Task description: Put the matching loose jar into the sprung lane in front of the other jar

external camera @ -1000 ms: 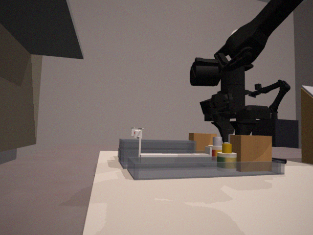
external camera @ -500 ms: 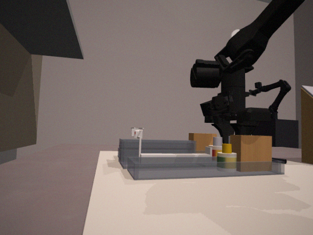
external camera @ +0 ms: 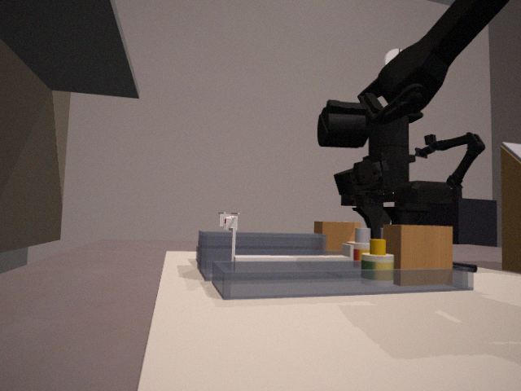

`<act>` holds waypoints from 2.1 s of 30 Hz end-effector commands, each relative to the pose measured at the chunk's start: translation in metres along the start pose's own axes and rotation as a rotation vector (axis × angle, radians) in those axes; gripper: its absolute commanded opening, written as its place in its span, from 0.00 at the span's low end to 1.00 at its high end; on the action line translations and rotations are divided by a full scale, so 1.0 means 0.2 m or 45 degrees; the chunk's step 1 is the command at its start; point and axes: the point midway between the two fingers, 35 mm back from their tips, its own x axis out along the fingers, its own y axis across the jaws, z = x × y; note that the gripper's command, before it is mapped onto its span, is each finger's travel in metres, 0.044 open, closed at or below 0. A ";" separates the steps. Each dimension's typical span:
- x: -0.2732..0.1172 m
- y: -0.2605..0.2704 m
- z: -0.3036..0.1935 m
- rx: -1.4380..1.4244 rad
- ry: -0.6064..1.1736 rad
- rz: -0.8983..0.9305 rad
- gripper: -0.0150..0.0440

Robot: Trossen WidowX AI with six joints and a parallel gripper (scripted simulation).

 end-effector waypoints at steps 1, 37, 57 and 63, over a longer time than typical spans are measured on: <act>0.00 0.01 0.01 -0.010 -0.015 0.008 0.25; 0.00 0.00 -0.02 -0.010 -0.014 0.008 0.25; 0.00 0.00 -0.03 -0.010 -0.014 0.008 0.52; 0.00 0.00 -0.03 -0.010 -0.014 0.008 0.77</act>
